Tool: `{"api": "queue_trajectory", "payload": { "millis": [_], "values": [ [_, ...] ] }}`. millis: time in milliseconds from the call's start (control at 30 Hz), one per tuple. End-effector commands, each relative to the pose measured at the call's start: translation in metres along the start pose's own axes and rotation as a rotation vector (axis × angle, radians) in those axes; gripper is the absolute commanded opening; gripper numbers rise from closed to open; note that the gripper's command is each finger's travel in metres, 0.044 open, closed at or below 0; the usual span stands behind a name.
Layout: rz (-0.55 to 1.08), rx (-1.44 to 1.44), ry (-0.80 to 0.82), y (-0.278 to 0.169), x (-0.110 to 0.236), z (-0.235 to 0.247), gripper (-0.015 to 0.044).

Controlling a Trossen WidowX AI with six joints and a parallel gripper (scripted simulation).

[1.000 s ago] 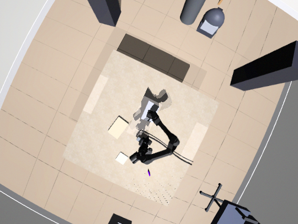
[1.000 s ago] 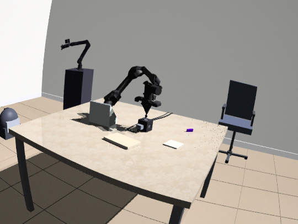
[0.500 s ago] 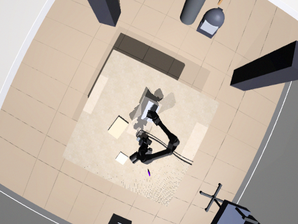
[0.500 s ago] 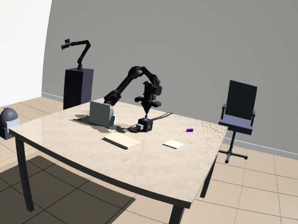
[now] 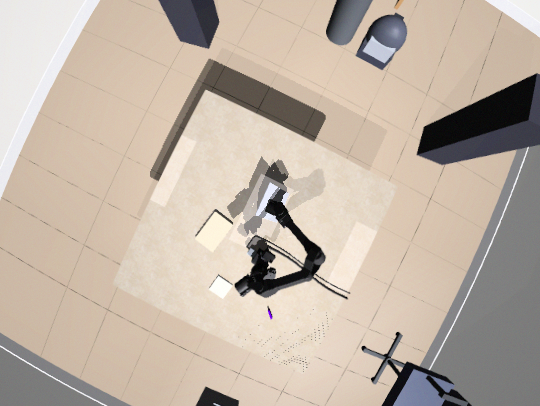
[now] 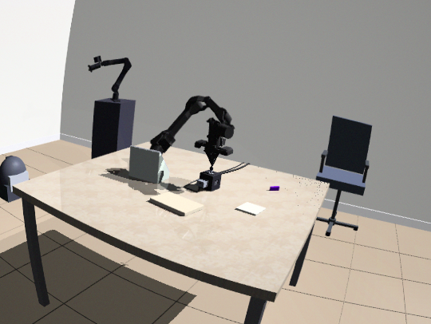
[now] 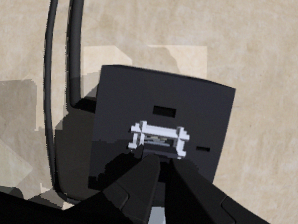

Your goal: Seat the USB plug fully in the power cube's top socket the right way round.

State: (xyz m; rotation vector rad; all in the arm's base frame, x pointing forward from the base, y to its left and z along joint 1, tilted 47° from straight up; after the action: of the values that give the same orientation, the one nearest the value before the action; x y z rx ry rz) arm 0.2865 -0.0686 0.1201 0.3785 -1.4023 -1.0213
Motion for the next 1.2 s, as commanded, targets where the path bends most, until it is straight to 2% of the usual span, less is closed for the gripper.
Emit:
{"api": "queue_trajectory", "payload": {
  "millis": [0, 1167],
  "values": [
    [-0.004, -0.001, -0.002, 0.0003, -0.0006, -0.0003, 0.0],
    [-0.004, -0.001, -0.002, -0.0001, -0.0048, -0.0004, 0.0]
  ]
}}
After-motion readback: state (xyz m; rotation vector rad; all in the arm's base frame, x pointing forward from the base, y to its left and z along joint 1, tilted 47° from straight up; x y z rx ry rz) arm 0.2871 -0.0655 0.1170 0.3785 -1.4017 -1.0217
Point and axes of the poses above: the point midway between the two fingers, 35 mm back from their tips, its own x axis back along the fingers, its own z axis across the jaws, y = z × x, the point moved 5 cm from there along x, back along the fingers, and after that the axes turned 5 degrees about -x, right-handed, at the moved point
